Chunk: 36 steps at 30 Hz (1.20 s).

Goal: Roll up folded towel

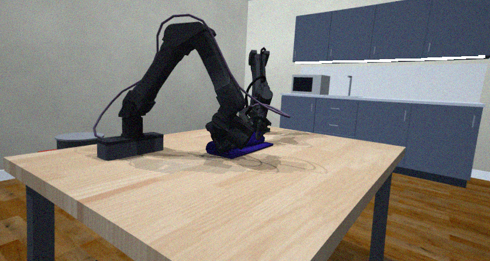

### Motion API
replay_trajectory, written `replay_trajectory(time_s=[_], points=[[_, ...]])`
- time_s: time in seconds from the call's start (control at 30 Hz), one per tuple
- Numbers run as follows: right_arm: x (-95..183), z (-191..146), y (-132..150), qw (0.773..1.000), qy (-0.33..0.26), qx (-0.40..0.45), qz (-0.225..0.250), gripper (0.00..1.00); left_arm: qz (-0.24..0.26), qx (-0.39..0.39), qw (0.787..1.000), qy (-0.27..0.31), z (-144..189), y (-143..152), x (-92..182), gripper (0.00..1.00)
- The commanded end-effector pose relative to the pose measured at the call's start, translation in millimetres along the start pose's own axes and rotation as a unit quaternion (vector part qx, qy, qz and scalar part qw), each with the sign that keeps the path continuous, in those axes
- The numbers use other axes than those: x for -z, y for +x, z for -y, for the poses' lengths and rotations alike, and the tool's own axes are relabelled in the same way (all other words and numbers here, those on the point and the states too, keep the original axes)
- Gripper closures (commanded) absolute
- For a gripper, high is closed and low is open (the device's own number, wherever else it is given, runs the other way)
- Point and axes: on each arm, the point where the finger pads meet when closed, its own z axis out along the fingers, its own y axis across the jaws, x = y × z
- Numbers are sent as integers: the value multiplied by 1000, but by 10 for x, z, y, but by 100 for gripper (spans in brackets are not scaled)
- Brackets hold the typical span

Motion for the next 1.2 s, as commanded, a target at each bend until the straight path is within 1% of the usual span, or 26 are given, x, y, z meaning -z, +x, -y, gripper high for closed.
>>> replay_trajectory(time_s=[0.0, 0.07, 0.2, 0.37, 0.63, 0.67, 0.73, 0.83, 0.9, 1.0, 1.17], points=[[66, 62, -98, 999, 18, 29, 4, 21, 4, 0, 1000, -1, -37, -65, -7, 61], [69, 58, -100, 999, 18, 29, 4, 15, 4, 0, 1000, -1, -37, -65, -7, 61], [93, 57, -100, 999, 18, 29, 4, 15, 4, 1, 1000, 0, -37, -66, -6, 61], [304, 50, -99, 999, 18, 29, 4, 15, 4, 16, 1000, 19, -39, -69, -3, 61], [717, 35, -95, 999, 18, 29, 4, 15, 3, 68, 994, 81, -45, -79, 10, 61], [745, 34, -95, 999, 18, 29, 4, 15, 3, 76, 993, 91, -45, -81, 12, 61], [745, 34, -95, 999, 18, 29, 4, 15, 3, 76, 993, 91, -45, -81, 12, 61], [767, 32, -95, 999, 19, 30, 4, 15, 3, 102, 987, 122, -48, -86, 18, 61], [757, 24, -96, 999, 29, 37, 4, 14, 2, 120, 982, 145, -51, -90, 23, 61], [726, -2, -101, 997, 57, 59, 5, 13, 2, 149, 972, 179, -54, -95, 30, 61], [640, -70, -112, 984, 135, 117, 7, 11, 1, 197, 951, 237, -59, -105, 42, 61]])
